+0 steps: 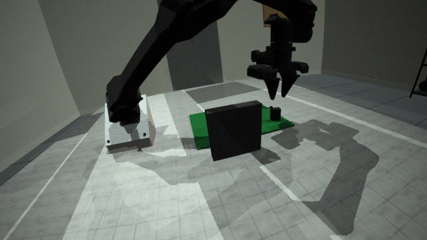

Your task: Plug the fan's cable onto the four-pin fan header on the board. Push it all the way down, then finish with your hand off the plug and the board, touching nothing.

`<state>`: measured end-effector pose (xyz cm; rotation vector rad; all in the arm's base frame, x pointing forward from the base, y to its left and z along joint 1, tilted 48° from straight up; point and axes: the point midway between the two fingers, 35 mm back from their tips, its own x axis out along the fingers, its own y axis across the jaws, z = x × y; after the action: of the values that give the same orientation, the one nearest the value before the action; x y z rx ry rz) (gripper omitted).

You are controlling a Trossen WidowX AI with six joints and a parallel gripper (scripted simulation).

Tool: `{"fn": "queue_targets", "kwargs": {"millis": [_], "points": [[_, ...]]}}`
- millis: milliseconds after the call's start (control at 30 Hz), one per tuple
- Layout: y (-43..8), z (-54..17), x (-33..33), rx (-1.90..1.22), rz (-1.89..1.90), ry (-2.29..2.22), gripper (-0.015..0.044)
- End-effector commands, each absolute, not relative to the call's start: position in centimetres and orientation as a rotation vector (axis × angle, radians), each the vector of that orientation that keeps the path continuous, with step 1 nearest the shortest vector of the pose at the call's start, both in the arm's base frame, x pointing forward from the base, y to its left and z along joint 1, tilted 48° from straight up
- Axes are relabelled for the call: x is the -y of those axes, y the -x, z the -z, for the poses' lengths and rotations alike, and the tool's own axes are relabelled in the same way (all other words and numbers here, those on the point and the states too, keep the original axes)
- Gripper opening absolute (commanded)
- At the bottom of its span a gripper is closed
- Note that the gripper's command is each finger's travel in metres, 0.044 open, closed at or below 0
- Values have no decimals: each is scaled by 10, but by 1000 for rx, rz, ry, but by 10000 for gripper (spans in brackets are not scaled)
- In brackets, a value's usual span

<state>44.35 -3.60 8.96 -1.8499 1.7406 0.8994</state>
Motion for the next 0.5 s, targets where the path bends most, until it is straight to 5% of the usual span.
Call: {"fn": "queue_targets", "kwargs": {"millis": [0,333,467], "points": [[-444,-90,36,-1741,-899,1850,205],[-447,-85,34,-1766,-568,1655,440],[-451,-78,34,-1744,-196,1393,440]]}}
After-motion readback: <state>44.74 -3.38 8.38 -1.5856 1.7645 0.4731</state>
